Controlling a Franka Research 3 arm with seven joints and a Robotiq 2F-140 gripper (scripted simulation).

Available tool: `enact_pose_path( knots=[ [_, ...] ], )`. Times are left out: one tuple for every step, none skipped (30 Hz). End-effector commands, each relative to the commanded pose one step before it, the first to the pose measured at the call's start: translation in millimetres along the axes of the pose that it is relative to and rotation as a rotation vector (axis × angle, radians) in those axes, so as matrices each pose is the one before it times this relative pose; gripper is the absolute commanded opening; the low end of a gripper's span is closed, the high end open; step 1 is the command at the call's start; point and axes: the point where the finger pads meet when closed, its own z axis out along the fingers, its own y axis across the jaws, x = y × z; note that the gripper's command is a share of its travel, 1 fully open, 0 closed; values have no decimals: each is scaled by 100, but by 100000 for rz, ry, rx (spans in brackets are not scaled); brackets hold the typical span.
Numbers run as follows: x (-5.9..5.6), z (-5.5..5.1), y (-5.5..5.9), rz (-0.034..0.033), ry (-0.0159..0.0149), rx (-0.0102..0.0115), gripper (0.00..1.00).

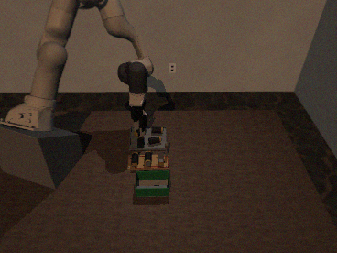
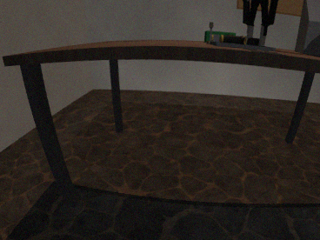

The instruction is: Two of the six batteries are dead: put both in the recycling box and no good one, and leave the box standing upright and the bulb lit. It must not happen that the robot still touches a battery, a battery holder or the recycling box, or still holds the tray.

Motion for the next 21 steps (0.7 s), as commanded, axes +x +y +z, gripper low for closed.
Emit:
enact_pose_path(
  knots=[
    [-173, 110, -19, -2061, -251, 348, 29],
    [0, 0, 0, 0, 0, 0, 29],
    [0, 0, 0, 0, 0, 0, 29],
    [0, 0, 0, 0, 0, 0, 29],
    [0, 0, 0, 0, 0, 0, 29],
    [0, 0, 0, 0, 0, 0, 29],
    [0, 0, 0, 0, 0, 0, 16],
    [0, 0, 0, 0, 0, 0, 16],
    [0, 0, 0, 0, 0, 0, 16],
    [0, 0, 0, 0, 0, 0, 16],
    [0, 0, 0, 0, 0, 0, 16],
    [0, 0, 0, 0, 0, 0, 16],
    [0, 0, 0, 0, 0, 0, 16],
    [0, 0, 0, 0, 0, 0, 16],
    [0, 0, 0, 0, 0, 0, 16],
    [0, 0, 0, 0, 0, 0, 16],
    [0, 0, 0, 0, 0, 0, 16],
    [0, 0, 0, 0, 0, 0, 16],
    [0, 0, 0, 0, 0, 0, 16],
    [0, 0, 0, 0, 0, 0, 16],
    [0, 0, 0, 0, 0, 0, 16]
  ],
)
